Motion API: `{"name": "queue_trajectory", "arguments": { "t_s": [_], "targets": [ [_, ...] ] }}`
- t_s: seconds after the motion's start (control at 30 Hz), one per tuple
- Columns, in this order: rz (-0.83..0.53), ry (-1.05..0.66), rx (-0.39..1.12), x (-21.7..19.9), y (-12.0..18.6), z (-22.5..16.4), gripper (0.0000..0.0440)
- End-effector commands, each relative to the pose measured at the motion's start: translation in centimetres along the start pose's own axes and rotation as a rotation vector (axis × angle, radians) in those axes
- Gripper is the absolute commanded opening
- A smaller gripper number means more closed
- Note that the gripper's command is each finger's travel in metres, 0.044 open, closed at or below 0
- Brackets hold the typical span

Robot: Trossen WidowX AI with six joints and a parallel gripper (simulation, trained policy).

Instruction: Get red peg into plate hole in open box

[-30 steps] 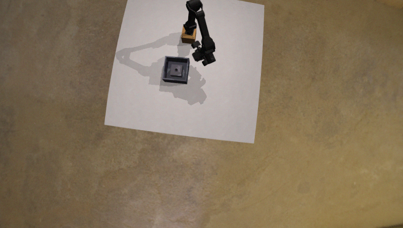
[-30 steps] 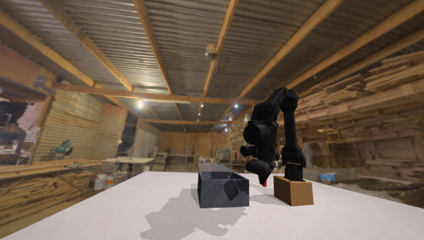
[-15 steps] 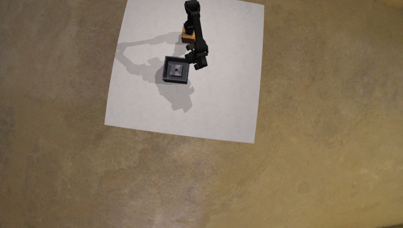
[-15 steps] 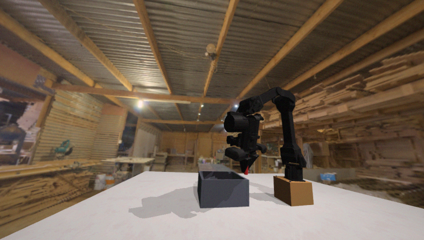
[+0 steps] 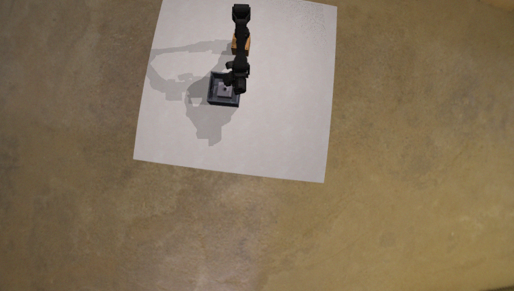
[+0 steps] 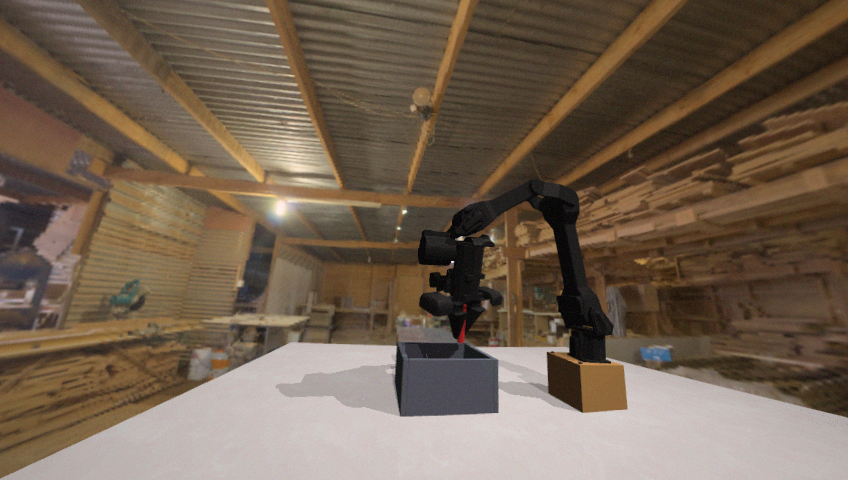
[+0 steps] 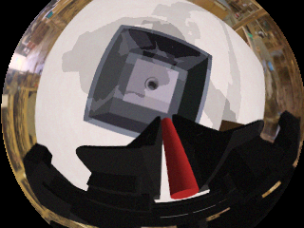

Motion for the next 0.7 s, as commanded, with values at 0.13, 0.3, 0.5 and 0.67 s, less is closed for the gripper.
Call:
{"name": "queue_trajectory", "arguments": {
  "t_s": [0.13, 0.3, 0.5, 0.67],
  "targets": [
    [0.016, 0.008, 0.026, 0.5, -2.3, 3.5, 0.0000],
    [0.031, 0.038, 0.052, 0.7, -3.9, 5.0, 0.0000],
    [0.051, 0.090, 0.091, 0.9, -6.1, 5.6, 0.0001],
    [0.044, 0.134, 0.141, 0.7, -7.8, 5.2, 0.0085]
  ]
}}
Point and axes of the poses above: the point midway between the two fingers, 35 mm back from their tips, its own y axis back along the fingers, its own x axis across the jaws, z = x × y, the point moved 4 cm from there along y, back along the fingers, and after that the axes turned 3 degrees about -y, right-handed, at the moved point
